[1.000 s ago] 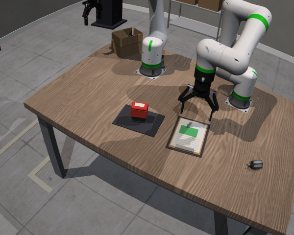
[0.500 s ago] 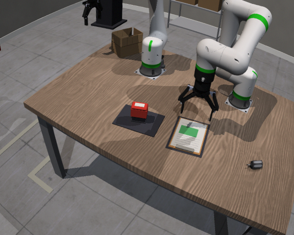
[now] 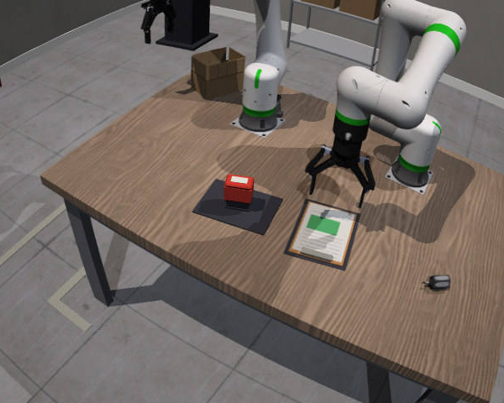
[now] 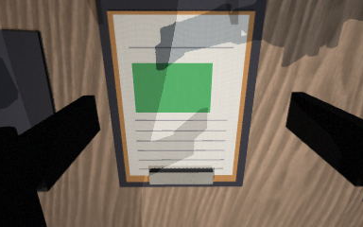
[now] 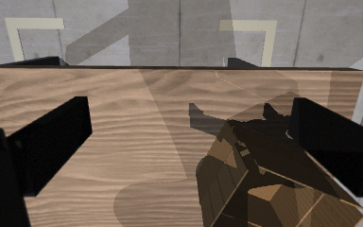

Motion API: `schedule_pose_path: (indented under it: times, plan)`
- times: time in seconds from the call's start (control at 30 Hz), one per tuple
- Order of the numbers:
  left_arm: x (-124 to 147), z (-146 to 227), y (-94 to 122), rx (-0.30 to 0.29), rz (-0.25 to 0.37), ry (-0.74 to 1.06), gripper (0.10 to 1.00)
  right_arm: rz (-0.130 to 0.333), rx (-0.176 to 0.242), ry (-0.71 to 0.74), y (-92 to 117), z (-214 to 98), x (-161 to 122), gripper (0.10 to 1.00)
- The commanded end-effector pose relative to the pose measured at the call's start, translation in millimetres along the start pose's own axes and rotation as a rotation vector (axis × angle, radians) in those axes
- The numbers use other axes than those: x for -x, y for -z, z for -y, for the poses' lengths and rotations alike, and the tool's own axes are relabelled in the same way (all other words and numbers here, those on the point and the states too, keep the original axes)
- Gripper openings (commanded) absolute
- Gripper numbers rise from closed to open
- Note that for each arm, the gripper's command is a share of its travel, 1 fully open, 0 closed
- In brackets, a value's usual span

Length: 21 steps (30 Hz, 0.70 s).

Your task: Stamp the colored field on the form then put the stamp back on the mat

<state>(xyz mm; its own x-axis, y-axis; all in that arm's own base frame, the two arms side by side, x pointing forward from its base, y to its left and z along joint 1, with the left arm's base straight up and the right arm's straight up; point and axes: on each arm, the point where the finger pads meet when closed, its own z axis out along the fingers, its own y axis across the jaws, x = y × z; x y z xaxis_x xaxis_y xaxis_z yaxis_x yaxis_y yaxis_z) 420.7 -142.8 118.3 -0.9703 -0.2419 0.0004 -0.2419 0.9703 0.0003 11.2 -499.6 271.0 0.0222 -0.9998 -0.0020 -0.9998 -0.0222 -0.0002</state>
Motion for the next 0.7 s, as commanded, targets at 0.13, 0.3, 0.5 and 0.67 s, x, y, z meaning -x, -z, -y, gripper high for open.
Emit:
schedule_pose_path:
  times: [0.13, 0.3, 0.5, 0.67]
  plan:
    - [0.6, 0.5, 2.1, -0.001, 0.002, -0.015, 1.0, -0.002, 0.0, 0.0, 1.0, -0.2, -0.3, 1.0]
    - [0.7, 0.5, 3.1, -0.001, 0.002, -0.029, 1.0, -0.002, 0.0, 0.0, 1.0, -0.2, -0.3, 1.0]
    - [1.0, 0.6, 6.1, -0.001, 0.002, -0.073, 1.0, -0.002, 0.0, 0.0, 1.0, -0.2, -0.3, 1.0]
    - [1.3, 0.8, 9.8, -0.001, 0.002, -0.127, 1.0, -0.002, 0.0, 0.0, 1.0, -0.2, -0.3, 1.0]
